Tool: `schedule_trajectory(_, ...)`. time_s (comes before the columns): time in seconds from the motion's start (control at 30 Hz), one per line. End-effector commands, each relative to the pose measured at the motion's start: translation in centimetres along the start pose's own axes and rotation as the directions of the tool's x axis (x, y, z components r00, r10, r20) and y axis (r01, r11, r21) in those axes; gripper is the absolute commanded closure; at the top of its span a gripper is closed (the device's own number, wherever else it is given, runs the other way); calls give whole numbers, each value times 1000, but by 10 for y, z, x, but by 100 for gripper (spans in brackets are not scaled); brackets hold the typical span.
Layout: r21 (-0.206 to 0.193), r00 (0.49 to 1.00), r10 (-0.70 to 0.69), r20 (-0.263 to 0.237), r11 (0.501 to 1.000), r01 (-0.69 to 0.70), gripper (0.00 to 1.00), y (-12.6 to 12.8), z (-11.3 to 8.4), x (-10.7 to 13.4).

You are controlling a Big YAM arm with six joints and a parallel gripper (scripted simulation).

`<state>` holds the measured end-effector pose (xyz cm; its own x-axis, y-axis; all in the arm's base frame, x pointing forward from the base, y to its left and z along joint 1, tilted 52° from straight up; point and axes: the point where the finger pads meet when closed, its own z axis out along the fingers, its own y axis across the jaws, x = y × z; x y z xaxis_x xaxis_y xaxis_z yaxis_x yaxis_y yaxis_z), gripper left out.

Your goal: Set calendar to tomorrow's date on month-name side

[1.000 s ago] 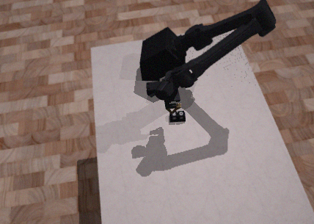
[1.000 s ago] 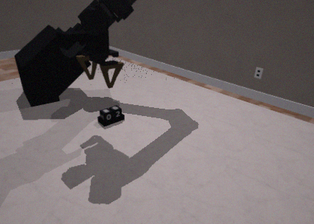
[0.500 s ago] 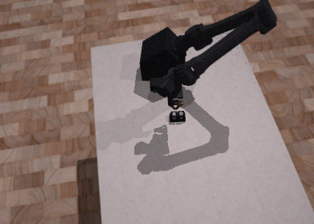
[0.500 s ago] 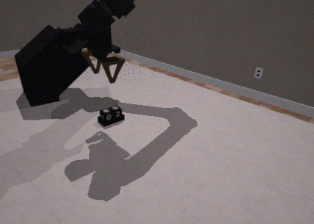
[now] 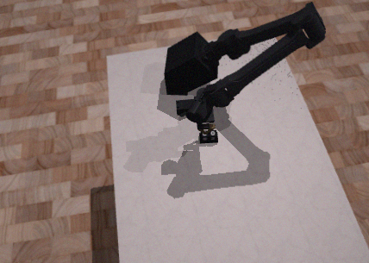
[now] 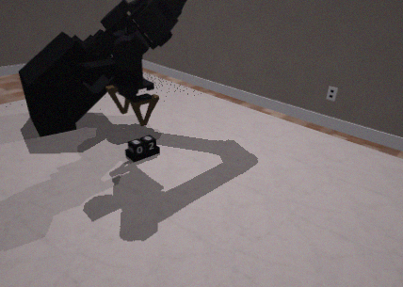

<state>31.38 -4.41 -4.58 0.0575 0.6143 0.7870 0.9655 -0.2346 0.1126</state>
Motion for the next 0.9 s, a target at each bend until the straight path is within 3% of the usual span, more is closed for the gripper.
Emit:
schedule_trajectory(0.0, -12, 1000, 22, 12, 1000, -22, 53, 11, 2, 0)
schedule_trajectory(0.03, -60, 1000, 17, 26, 998, -15, 53, 25, -15, -5)
schedule_trajectory(0.3, -30, 998, 59, 9, 998, -58, 53, 7, -6, -6)
schedule_trajectory(0.87, -30, 998, 59, 9, 998, -58, 53, 7, -6, -6)
